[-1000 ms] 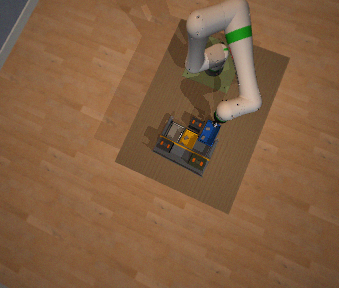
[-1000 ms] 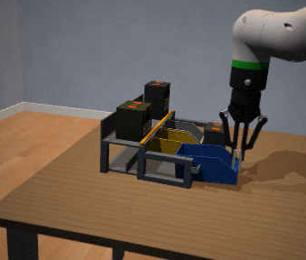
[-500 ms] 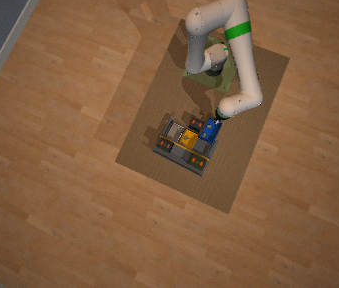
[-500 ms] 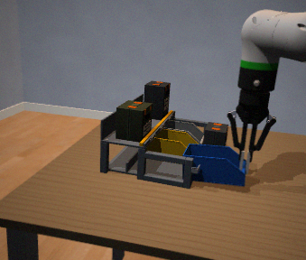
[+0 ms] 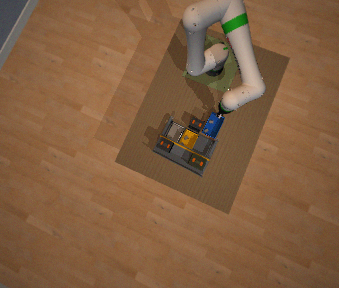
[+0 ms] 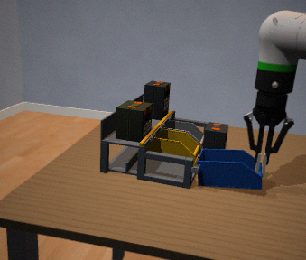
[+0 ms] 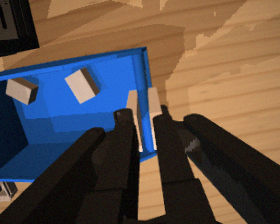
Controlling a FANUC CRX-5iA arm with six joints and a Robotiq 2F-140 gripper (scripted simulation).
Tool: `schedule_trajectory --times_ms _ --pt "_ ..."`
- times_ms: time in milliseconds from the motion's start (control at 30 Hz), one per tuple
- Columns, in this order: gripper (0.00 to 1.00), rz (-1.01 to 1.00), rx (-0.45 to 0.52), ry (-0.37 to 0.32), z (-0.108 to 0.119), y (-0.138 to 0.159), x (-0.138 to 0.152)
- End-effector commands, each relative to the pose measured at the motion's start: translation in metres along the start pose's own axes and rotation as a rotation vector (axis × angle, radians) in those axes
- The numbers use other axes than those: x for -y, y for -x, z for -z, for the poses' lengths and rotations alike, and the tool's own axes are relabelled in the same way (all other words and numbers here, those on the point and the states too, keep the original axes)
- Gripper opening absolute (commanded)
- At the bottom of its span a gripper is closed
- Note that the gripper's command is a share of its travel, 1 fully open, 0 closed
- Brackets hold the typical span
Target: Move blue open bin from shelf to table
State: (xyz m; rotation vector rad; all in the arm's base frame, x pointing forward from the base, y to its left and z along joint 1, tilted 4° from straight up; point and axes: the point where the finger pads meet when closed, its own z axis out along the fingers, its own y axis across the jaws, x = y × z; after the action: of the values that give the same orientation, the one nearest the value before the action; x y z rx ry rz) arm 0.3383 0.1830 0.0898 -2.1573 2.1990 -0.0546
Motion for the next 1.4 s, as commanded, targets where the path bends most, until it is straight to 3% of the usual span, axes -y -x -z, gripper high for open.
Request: schedule_trajectory --times_ms 0,1367 --pt "0.0 0.0 0.0 0.0 0.0 0.0 0.001" --pt "0.0 0.0 0.0 0.0 -0.016 0.0 0.004"
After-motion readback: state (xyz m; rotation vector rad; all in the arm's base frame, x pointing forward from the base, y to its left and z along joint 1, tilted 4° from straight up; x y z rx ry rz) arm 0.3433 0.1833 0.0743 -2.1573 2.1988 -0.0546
